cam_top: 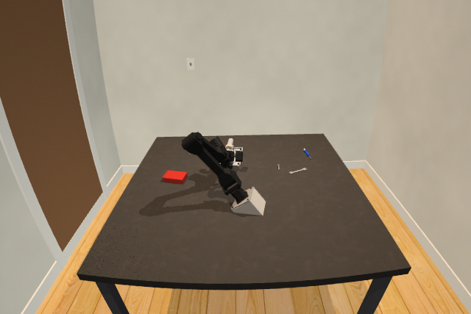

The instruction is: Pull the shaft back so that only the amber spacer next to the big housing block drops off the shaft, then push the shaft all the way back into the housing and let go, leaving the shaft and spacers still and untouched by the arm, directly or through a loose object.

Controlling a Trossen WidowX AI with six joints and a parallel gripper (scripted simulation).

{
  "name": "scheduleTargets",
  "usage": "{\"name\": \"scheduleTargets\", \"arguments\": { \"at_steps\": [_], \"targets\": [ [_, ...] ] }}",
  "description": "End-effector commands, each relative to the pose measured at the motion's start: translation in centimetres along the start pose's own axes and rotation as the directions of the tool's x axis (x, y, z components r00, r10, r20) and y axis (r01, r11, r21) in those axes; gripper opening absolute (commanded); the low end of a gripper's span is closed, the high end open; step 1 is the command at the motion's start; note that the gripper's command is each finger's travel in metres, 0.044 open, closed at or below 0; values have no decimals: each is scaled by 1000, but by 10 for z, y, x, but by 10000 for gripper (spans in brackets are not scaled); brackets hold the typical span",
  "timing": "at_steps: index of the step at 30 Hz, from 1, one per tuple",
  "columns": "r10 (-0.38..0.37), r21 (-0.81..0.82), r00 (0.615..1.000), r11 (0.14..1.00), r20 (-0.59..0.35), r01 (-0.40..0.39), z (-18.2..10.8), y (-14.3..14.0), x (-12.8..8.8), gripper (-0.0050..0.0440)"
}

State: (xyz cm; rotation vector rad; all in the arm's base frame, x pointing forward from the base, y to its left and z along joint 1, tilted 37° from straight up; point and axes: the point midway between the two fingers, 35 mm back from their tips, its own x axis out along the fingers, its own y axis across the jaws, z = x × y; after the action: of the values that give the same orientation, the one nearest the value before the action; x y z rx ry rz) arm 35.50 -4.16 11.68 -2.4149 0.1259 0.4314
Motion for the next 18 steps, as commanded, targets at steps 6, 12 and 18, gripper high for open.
{"name": "scheduleTargets", "arguments": {
  "at_steps": [6, 12, 18],
  "targets": [
    [8, -1, 1000, 1000, -15, -8, -6, 1, 2, 0],
    [8, -1, 1000, 1000, -15, -8, -7, 1, 3, 0],
    [8, -1, 1000, 1000, -15, -8, -7, 1, 4, 0]
  ]
}}
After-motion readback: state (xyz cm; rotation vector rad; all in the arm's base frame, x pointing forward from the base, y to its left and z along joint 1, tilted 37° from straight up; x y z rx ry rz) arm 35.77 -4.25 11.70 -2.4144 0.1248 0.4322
